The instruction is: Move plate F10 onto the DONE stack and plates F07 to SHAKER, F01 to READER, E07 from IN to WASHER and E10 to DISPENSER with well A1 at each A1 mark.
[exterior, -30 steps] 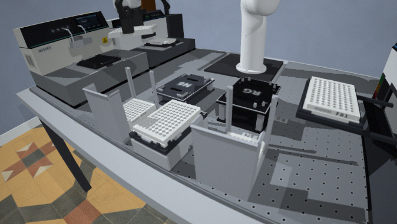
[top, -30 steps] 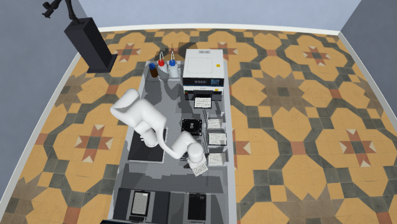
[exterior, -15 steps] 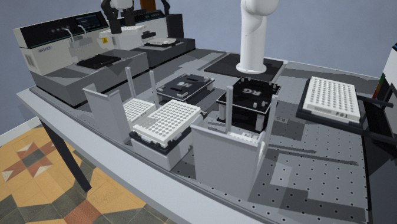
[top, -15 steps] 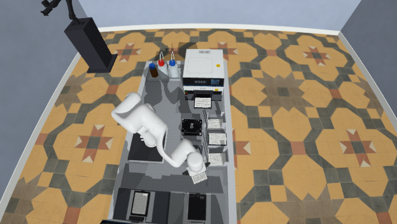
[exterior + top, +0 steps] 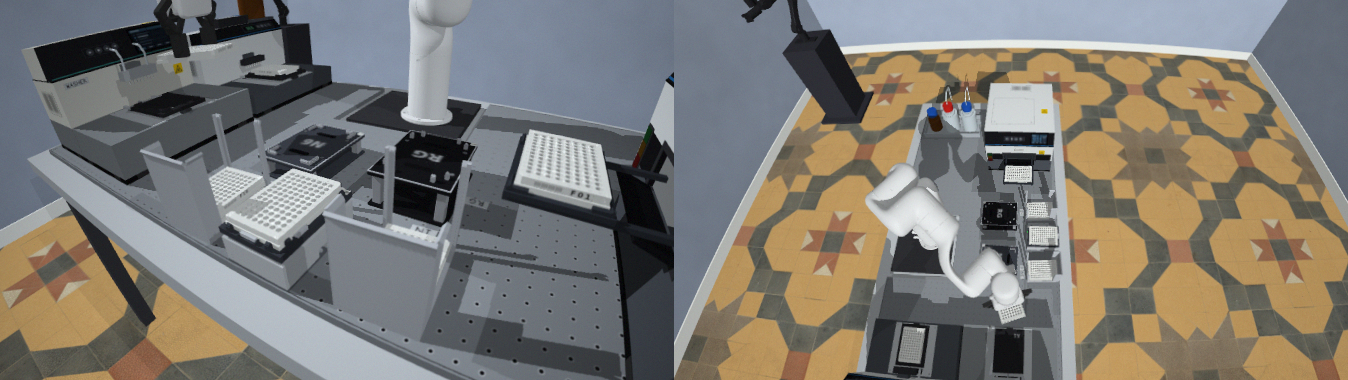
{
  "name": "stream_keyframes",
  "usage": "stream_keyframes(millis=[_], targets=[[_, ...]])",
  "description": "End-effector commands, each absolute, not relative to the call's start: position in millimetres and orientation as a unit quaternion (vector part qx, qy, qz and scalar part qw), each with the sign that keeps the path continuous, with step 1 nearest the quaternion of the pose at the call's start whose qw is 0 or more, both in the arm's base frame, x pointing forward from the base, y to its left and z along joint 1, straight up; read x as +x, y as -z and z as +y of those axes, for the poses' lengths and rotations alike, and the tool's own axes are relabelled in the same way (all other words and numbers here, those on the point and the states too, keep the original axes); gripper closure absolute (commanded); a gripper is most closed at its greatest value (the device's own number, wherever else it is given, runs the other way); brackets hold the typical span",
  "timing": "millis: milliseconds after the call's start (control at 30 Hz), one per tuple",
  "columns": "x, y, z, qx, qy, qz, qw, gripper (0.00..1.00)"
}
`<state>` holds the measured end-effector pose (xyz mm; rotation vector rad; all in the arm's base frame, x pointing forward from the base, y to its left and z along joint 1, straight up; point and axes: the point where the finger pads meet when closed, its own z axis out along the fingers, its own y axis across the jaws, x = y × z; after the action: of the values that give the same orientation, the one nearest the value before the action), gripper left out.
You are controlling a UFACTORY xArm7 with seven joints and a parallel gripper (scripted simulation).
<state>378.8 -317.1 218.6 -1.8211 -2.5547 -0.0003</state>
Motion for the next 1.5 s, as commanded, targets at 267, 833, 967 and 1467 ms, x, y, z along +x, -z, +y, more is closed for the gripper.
stream_keyframes(millis=[267,833,967,1467], targets=[[380.8,-220.4,-353.5,-0.61,0.0,-0.793,0.0,1.0],[381.8,-220.5,-399.2,-0.662,-0.001,-0.749,0.0,1.0],[382.1,-220.5,-412.6,-0.662,-0.001,-0.749,0.0,1.0],[382.9,-220.5,-451.6,-0.705,-0.001,-0.709,0.0,1.0]])
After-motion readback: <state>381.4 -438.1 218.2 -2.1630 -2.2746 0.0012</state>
